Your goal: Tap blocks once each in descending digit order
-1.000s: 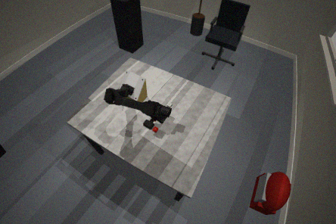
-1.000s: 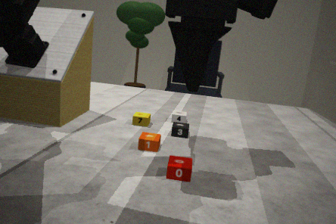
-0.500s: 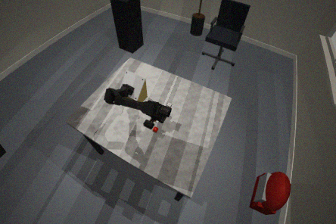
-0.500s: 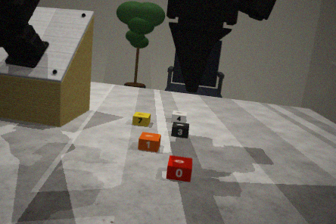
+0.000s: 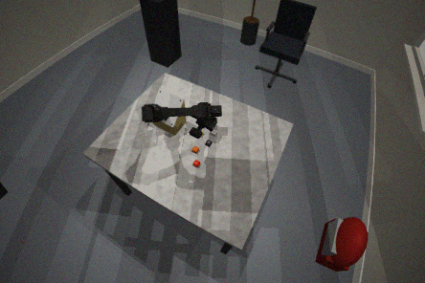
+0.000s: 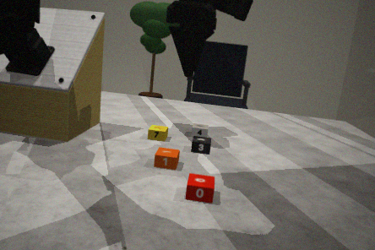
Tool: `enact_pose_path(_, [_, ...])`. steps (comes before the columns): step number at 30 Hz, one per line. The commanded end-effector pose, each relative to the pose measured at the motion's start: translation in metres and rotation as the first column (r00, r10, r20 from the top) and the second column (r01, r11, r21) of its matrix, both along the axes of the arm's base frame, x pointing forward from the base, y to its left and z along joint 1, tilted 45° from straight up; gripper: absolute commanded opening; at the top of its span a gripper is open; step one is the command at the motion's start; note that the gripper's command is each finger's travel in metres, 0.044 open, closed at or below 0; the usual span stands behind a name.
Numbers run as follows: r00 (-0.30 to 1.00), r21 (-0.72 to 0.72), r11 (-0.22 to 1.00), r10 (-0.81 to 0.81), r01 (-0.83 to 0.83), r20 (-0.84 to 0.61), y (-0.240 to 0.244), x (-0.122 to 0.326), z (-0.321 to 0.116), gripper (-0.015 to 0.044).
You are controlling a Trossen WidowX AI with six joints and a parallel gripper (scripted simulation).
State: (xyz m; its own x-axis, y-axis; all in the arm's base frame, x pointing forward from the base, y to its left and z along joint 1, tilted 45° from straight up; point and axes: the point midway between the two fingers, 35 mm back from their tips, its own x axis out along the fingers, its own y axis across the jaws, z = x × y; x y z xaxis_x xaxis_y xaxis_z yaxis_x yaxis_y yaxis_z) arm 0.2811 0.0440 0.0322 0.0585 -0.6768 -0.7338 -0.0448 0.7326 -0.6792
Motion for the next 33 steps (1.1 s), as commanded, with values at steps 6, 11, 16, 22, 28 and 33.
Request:
enact_pose_path(6, [1.0,-0.034,0.999,-0.01,0.01,-0.012,0.031,-0.054,-0.045,0.04])
enact_pose_path(11, [1.0,-0.032,0.999,-0.009,0.009,-0.011,0.003,-0.049,-0.076,0.0295])
enact_pose_path(16, [1.0,-0.037,0.999,-0.01,0.01,-0.01,-0.027,-0.051,-0.102,0.0164])
enact_pose_path(22, [1.0,-0.037,0.999,-0.01,0.01,-0.01,-0.027,-0.051,-0.102,0.002])
enact_pose_path(28, [1.0,-0.037,0.999,-0.01,0.01,-0.01,-0.027,-0.051,-0.102,0.002])
enact_pose_path(33, [1.0,-0.037,0.999,-0.01,0.01,-0.01,-0.03,-0.051,-0.105,0.002])
